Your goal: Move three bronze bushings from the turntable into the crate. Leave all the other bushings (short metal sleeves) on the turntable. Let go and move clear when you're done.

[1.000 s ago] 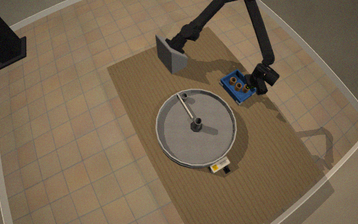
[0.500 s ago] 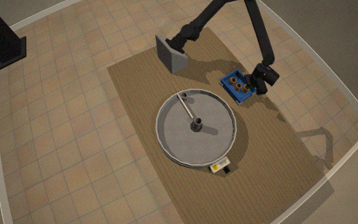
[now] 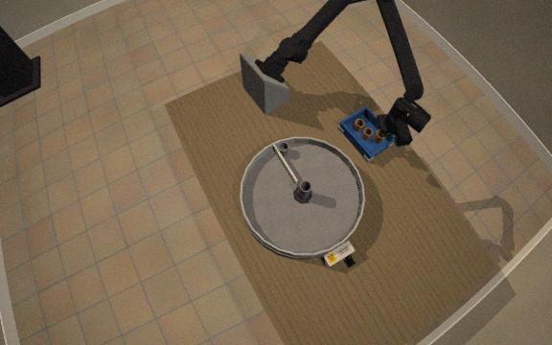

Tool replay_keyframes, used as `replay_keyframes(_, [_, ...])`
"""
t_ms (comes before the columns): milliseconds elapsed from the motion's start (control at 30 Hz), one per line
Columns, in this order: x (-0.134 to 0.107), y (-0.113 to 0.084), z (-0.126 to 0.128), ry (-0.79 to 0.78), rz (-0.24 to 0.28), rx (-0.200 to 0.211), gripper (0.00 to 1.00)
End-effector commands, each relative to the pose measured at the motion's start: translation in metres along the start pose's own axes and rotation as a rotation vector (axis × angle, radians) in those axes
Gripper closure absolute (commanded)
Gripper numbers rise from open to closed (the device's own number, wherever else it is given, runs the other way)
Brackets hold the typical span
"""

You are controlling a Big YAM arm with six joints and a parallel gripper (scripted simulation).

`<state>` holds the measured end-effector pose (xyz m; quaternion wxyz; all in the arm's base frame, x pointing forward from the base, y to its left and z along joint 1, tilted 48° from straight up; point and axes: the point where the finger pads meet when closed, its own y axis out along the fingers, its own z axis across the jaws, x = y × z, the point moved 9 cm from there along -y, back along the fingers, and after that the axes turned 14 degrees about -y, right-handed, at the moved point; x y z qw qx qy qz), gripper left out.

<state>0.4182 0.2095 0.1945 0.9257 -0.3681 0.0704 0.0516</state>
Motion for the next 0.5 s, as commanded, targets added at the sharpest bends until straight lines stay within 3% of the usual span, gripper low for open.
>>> replay_keyframes(0, [0.0037, 0.0003, -0.0006, 0.008, -0.005, -0.001, 1.00])
replay_keyframes(467, [0.0020, 0.0036, -0.0005, 0.004, -0.002, -0.002, 1.00])
